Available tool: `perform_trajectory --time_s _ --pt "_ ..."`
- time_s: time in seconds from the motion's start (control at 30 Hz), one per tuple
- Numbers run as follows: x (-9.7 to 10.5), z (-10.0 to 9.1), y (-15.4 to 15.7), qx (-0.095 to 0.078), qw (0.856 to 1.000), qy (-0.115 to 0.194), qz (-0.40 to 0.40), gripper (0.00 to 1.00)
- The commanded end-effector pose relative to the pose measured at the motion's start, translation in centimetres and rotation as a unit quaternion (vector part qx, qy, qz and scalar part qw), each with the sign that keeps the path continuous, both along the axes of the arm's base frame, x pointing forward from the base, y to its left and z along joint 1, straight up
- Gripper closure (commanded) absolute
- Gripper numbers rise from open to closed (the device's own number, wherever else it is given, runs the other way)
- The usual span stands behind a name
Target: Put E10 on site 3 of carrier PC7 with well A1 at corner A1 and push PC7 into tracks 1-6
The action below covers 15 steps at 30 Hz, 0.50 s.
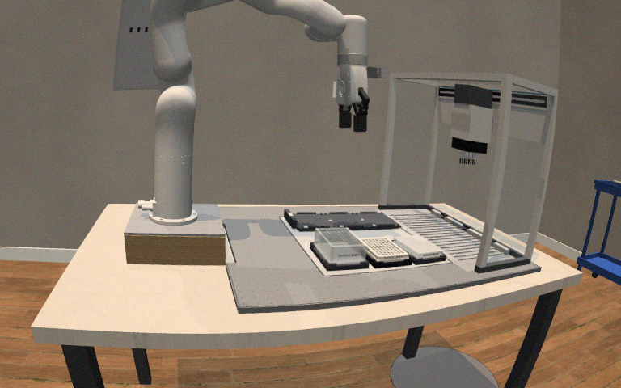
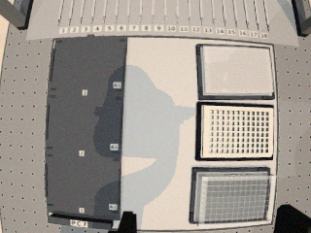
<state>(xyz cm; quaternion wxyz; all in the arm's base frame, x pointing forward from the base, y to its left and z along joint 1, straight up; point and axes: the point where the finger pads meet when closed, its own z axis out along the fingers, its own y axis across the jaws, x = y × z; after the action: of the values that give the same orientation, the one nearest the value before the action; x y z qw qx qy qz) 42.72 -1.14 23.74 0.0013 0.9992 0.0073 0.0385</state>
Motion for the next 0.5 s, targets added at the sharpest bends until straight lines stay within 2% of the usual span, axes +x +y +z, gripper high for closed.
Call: perform_trajectory --time_s 0.0,0.23,0.47 --pt "-0.7 0.4 0.3 0.000 1.000 0.011 0.014 0.00" --pt "1.0 -1.1 -0.7 -0.006 0.995 0.014 0.097 0.00" --pt "3.4 -3.2 -2.1 -0.013 0.977 0.017 0.212 0.00"
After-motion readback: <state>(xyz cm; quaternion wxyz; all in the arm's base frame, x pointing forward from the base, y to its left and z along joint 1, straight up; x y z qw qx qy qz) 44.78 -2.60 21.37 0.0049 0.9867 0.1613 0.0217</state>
